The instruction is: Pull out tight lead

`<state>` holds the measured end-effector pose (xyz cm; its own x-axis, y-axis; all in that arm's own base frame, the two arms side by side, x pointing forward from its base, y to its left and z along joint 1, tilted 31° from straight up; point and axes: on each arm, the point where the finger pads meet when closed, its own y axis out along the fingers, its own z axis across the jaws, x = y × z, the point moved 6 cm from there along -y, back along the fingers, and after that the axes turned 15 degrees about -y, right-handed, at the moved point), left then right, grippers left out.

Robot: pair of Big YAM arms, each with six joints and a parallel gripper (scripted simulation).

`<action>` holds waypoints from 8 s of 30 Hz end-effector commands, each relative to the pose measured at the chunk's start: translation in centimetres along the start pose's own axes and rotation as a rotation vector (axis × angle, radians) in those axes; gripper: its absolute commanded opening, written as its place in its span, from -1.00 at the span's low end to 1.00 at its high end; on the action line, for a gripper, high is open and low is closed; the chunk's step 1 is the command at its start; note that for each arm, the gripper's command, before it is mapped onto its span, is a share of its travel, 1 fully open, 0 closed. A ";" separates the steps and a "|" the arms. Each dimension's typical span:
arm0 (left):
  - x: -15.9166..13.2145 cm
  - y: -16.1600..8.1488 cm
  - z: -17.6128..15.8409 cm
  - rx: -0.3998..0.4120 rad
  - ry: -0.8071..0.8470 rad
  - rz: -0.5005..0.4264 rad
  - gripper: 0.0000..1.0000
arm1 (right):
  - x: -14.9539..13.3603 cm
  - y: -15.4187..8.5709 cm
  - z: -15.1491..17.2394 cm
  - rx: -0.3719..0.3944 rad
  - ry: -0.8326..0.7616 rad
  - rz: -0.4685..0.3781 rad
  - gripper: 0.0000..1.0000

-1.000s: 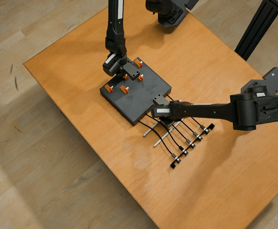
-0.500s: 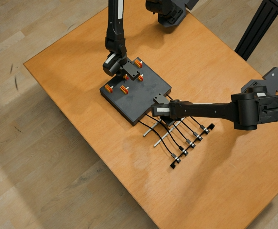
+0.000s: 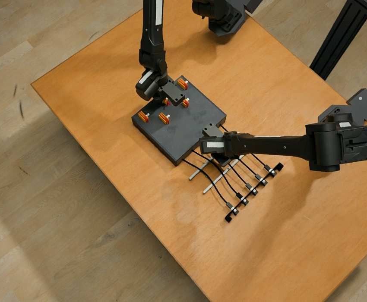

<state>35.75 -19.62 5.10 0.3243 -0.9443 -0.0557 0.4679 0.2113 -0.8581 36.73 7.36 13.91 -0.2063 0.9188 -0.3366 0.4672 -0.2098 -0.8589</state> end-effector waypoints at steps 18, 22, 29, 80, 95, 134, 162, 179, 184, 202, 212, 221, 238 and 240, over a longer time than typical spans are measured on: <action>-3.3 -1.4 1.1 0.016 -0.017 0.044 -1.00 | -0.2 -3.2 -0.4 -0.022 0.001 -0.006 -0.91; -3.9 -1.7 1.2 0.017 -0.018 0.049 -1.00 | -0.2 -3.2 -0.4 -0.022 0.001 -0.006 -0.91; -4.8 -2.5 1.4 0.015 -0.018 0.041 -1.00 | -0.2 -3.2 -0.4 -0.022 0.001 -0.006 -0.91; -4.8 -1.8 -2.1 -0.036 0.017 0.009 -1.00 | 0.0 -0.3 -0.2 -0.008 0.001 -0.001 -0.91; -2.8 0.2 -4.9 -0.003 0.003 -0.011 -1.00 | 0.4 -2.3 -0.3 -0.062 0.019 -0.002 -0.21; -1.5 -2.5 -5.2 0.041 -0.030 -0.069 0.40 | -0.1 -7.5 -0.3 -0.011 0.002 -0.001 0.28; -3.4 -6.6 -3.9 0.040 -0.258 -0.131 1.00 | 2.5 -9.0 0.1 -0.082 0.095 -0.011 0.28; -2.9 -12.2 -2.9 0.099 -0.809 -0.535 1.00 | 14.0 -19.7 3.7 -0.463 0.385 -0.220 0.28; -2.7 -13.3 -2.5 0.115 -0.908 -0.612 1.00 | 16.3 -23.2 5.8 -0.548 0.479 -0.350 0.28; -2.6 -14.2 -1.8 0.159 -0.980 -0.675 1.00 | 19.5 -32.2 14.6 -0.636 0.733 -0.831 0.28; -2.6 -14.2 -1.8 0.159 -0.980 -0.675 1.00 | 19.2 -32.8 15.1 -0.653 0.734 -0.860 0.28; -4.8 -13.6 -0.9 0.186 -0.968 -0.634 1.00 | 19.0 -33.0 13.0 -0.657 0.765 -0.826 0.28; -17.7 -17.8 13.7 0.332 -1.250 -0.712 1.00 | 10.1 -24.6 -1.2 -0.589 1.096 -0.636 0.28; -19.3 -17.9 15.5 0.340 -1.296 -0.720 1.00 | 7.7 -23.3 -2.9 -0.592 1.146 -0.619 0.28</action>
<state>31.97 -3.45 26.61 0.3688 -0.0678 0.9270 0.9290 -0.0058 -0.3700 22.52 21.34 29.43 0.1464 0.6667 0.7308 0.8696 0.2655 -0.4164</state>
